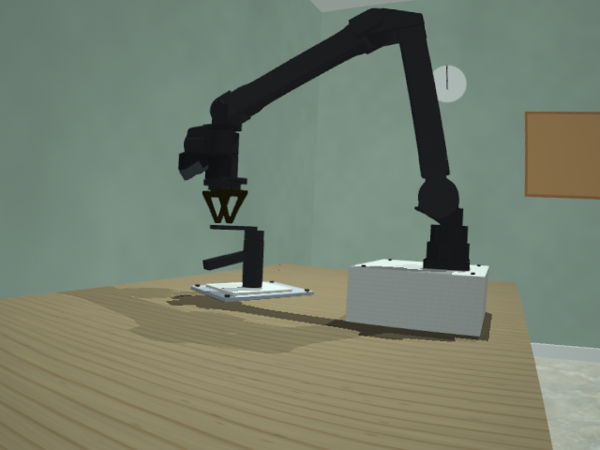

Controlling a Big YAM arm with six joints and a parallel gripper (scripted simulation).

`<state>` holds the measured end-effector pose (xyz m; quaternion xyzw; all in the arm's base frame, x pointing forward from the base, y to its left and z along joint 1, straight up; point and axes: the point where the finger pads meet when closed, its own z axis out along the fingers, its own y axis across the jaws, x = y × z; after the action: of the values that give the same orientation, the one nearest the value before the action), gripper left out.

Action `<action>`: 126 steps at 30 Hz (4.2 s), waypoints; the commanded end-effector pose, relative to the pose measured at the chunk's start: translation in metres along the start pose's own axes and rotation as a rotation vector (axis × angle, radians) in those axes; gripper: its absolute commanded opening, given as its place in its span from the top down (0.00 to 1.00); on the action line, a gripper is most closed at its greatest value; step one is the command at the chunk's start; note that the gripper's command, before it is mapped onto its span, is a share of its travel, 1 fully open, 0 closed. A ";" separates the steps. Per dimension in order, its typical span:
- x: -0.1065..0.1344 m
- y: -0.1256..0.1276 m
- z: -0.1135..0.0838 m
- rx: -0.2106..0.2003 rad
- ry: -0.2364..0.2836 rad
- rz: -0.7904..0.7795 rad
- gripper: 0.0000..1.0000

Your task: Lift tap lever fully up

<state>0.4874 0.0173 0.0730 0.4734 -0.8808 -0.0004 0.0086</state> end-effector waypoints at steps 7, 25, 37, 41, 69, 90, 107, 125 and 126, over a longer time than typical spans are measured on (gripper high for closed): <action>-0.012 -0.017 -0.017 0.053 -0.037 -0.015 0.38; -0.015 -0.022 -0.011 0.040 -0.028 -0.015 0.38; -0.011 -0.016 -0.010 0.035 -0.024 -0.015 0.38; -0.011 -0.016 -0.011 0.035 -0.024 -0.015 0.38; -0.006 -0.010 -0.011 0.034 -0.023 -0.014 0.38; -0.014 -0.020 -0.027 0.070 -0.048 -0.014 0.38; -0.014 -0.021 -0.028 0.072 -0.050 -0.014 0.38; -0.017 -0.025 -0.026 0.068 -0.047 -0.013 0.38; -0.017 -0.025 -0.026 0.068 -0.047 -0.013 0.38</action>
<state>0.4923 0.0174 0.0726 0.4735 -0.8807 0.0003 0.0073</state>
